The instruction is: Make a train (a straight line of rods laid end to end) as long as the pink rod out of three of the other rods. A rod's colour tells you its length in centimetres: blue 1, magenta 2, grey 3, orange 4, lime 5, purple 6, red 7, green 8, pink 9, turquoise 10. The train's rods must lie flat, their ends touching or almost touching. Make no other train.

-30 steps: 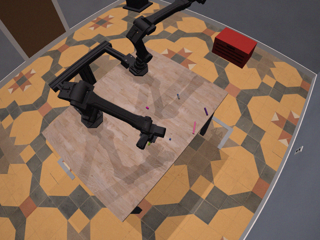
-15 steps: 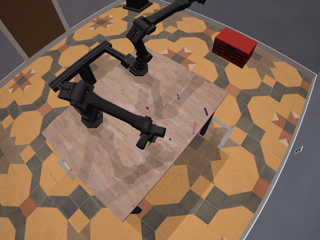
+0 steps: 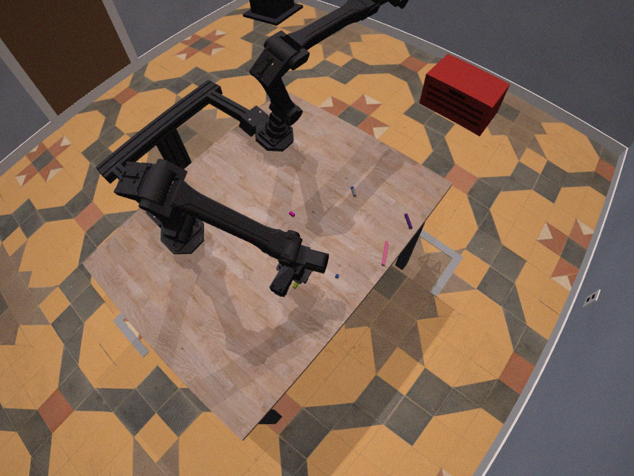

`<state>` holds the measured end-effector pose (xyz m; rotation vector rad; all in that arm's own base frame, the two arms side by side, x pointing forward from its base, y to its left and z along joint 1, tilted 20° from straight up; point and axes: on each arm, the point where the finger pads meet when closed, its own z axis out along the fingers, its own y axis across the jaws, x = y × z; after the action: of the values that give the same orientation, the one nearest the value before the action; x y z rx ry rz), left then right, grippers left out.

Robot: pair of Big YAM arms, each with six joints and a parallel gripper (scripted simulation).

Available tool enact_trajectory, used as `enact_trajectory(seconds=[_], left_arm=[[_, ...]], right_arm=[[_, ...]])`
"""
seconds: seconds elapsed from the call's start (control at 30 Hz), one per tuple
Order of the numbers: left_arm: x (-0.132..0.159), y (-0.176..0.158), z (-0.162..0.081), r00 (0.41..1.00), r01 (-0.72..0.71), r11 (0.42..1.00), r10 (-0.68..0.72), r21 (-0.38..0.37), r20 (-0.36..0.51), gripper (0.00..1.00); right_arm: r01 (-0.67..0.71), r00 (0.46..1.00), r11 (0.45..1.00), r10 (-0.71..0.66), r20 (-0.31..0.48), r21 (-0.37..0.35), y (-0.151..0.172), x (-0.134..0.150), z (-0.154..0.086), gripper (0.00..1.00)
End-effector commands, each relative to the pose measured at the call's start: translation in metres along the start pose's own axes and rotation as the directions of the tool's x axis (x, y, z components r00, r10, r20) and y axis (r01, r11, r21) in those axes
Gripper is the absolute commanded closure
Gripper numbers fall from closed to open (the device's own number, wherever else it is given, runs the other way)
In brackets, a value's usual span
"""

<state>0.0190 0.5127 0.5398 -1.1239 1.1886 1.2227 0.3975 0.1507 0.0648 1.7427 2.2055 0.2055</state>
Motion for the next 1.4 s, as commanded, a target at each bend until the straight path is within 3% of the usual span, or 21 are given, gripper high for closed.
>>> enact_trajectory(seconds=[0.0, 1.37], left_arm=[[-0.0108, 0.0072, -0.0065, 0.999, 0.015, 1.0, -0.015, -0.017, 0.032, 0.0], [-0.0108, 0.0072, -0.0065, 0.999, 0.015, 1.0, -0.015, -0.017, 0.032, 0.0]], right_arm=[[-0.011, 1.0, 1.0, 0.011, -0.005, -0.02, 0.0085, 0.0059, -0.0005, 0.77], [-0.013, 1.0, 1.0, 0.013, -0.005, -0.026, 0.0129, 0.0065, -0.0018, 0.77]])
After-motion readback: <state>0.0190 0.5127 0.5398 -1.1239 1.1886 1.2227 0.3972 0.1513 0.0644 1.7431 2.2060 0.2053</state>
